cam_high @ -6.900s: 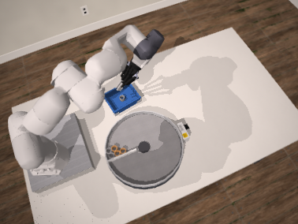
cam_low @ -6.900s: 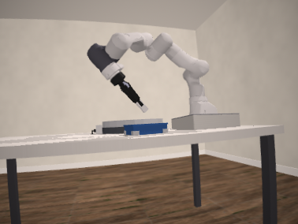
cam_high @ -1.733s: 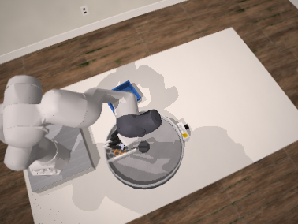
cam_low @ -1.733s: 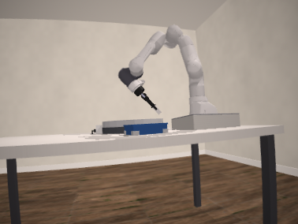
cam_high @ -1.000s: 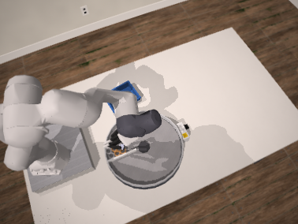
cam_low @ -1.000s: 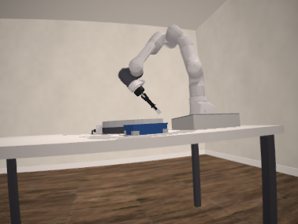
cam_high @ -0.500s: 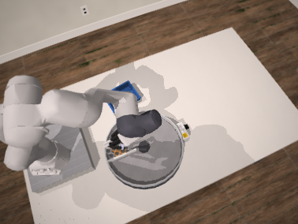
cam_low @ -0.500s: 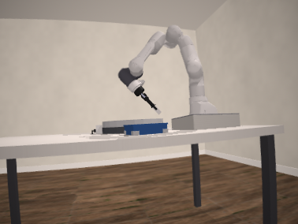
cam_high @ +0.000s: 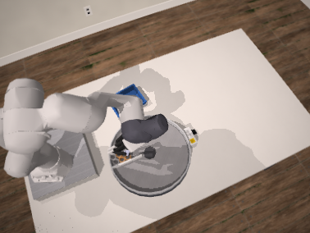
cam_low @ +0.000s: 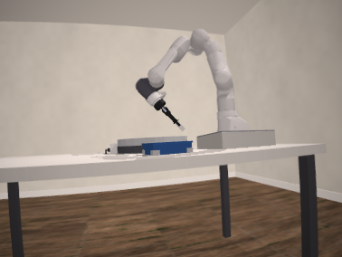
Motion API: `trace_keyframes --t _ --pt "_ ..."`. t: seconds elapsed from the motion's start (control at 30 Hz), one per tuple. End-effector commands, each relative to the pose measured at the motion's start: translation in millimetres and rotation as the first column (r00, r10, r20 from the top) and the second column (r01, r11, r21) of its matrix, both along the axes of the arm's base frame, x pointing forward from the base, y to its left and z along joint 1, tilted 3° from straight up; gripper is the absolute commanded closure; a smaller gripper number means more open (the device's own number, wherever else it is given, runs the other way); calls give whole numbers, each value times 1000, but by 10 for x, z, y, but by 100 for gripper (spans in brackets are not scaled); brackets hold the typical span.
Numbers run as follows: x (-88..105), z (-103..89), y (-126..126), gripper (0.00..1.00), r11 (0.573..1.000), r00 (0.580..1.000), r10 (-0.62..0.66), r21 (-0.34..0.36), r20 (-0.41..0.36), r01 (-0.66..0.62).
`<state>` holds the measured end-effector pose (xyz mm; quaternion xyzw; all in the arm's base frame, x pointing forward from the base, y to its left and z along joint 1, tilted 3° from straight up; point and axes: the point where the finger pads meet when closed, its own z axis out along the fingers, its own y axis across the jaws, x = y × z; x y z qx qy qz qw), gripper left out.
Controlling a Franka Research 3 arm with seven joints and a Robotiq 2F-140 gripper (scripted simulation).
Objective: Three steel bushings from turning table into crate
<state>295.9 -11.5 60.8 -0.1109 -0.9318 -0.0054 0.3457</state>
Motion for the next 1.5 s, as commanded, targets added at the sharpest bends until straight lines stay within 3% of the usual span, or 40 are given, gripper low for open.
trace_keyframes --t 0.0,0.47,0.77,1.47 --pt "3 1 -20 94 1000 1000 4 1 -1 -4" --pt "3 -1 -20 94 1000 1000 4 1 -1 -4" --pt "-1 -222 -32 94 1000 1000 4 1 -1 -4" --pt "-1 -225 -32 94 1000 1000 4 1 -1 -4"
